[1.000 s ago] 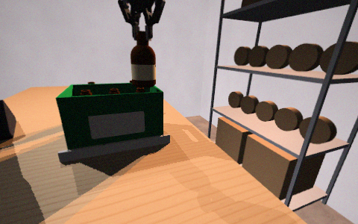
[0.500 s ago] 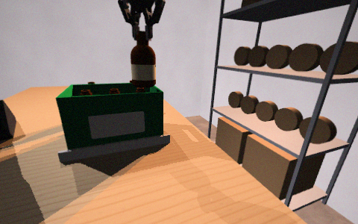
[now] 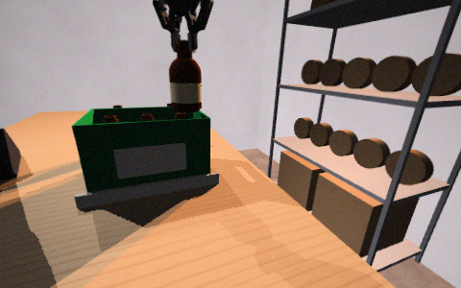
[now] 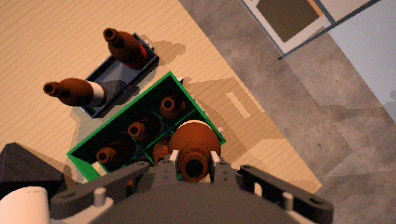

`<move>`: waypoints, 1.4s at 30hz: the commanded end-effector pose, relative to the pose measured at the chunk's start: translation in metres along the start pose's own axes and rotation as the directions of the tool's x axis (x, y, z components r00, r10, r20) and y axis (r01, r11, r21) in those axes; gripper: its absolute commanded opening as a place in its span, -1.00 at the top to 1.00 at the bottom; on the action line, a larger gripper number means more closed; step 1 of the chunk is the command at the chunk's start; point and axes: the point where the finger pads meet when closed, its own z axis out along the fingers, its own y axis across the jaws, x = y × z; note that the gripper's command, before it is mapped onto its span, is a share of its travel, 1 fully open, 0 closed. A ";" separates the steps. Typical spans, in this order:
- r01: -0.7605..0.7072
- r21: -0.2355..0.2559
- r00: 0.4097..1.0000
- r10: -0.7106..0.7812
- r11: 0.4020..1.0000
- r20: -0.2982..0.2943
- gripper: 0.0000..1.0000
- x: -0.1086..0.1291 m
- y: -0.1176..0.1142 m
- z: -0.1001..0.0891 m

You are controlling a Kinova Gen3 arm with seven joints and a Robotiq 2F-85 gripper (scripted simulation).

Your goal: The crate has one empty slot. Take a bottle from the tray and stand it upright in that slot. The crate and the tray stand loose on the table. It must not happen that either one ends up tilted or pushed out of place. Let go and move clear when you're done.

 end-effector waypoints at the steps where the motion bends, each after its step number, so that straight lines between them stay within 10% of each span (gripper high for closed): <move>1: 0.013 -0.003 1.000 -0.013 1.000 -0.001 1.00 0.000 0.002 0.001; 42: 0.013 -0.003 1.000 -0.013 1.000 -0.001 1.00 0.000 0.002 0.036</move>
